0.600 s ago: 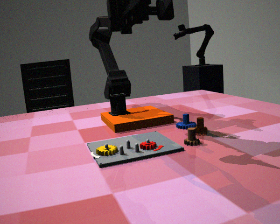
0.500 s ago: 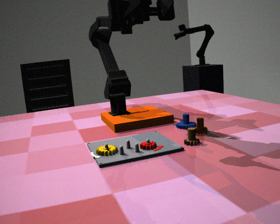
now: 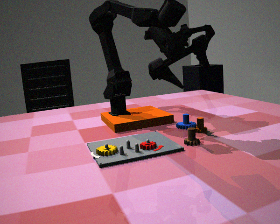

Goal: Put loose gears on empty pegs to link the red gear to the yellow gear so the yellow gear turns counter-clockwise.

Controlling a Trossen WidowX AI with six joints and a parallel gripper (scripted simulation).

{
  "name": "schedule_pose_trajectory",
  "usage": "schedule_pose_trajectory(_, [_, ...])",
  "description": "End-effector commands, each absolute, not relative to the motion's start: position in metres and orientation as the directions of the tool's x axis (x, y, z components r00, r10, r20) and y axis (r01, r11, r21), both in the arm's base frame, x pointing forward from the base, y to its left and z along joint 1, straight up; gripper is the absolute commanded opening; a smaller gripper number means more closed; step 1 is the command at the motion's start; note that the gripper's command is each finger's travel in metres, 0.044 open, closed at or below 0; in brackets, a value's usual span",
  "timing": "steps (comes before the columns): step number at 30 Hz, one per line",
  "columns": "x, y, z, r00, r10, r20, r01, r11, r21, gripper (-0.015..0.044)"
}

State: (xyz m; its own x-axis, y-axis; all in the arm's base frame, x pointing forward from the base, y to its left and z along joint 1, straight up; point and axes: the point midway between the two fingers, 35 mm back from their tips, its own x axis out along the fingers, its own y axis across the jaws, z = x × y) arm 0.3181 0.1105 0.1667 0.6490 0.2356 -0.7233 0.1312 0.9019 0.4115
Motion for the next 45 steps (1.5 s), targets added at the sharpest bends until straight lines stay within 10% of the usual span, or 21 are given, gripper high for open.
schedule_pose_trajectory(1, [0.28, 0.14, 0.116, 0.345, 0.175, -0.922, 0.357, 0.884, 0.301, 0.044])
schedule_pose_trajectory(7, [0.229, 0.151, 0.083, 0.024, 0.015, -1.0, 0.536, 0.844, 0.026, 0.044])
schedule_pose_trajectory(45, [0.226, 0.152, 0.04, 0.021, 0.013, -1.0, 0.538, 0.843, 0.022, 0.044])
